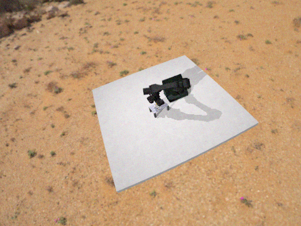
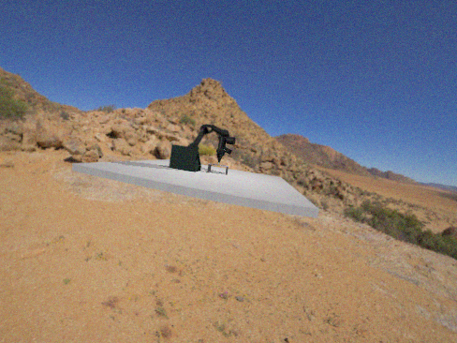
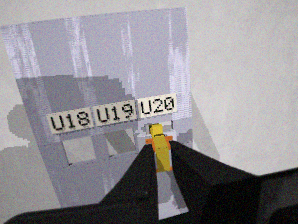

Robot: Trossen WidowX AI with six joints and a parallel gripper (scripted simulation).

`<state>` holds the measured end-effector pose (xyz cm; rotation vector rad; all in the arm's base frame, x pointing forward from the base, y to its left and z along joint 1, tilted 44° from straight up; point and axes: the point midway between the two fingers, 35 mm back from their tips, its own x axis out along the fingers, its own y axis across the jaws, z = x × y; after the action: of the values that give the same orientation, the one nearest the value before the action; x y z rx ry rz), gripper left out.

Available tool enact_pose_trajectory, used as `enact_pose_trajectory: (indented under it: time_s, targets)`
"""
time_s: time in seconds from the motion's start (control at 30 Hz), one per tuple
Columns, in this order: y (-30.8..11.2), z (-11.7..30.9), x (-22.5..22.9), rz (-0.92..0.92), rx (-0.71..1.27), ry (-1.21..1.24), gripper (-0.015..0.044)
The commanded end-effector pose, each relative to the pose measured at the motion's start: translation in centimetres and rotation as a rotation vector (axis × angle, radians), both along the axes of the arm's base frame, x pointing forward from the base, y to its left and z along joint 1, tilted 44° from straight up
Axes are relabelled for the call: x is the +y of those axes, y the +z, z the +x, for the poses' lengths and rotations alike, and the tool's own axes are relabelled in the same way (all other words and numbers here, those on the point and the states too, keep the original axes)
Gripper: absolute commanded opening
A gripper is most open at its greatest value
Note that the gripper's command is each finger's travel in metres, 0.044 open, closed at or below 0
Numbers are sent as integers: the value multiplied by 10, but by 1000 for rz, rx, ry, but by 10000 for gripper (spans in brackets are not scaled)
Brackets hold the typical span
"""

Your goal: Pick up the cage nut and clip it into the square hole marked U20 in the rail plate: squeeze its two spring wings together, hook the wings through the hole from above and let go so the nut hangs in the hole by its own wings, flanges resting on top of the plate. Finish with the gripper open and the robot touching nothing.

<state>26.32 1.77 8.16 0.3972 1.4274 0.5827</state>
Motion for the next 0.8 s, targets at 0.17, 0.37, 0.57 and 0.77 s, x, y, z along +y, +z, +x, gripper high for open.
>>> enact_pose_trajectory:
  time_s: [0.17,0.37,0.57,0.77]
  targets:
    - [-1,0,-1,21,0,3,23]
    - [-1,0,-2,29,1,4,23]
    - [-2,0,-2,41,2,6,23]
    - [-2,0,-3,53,3,8,23]
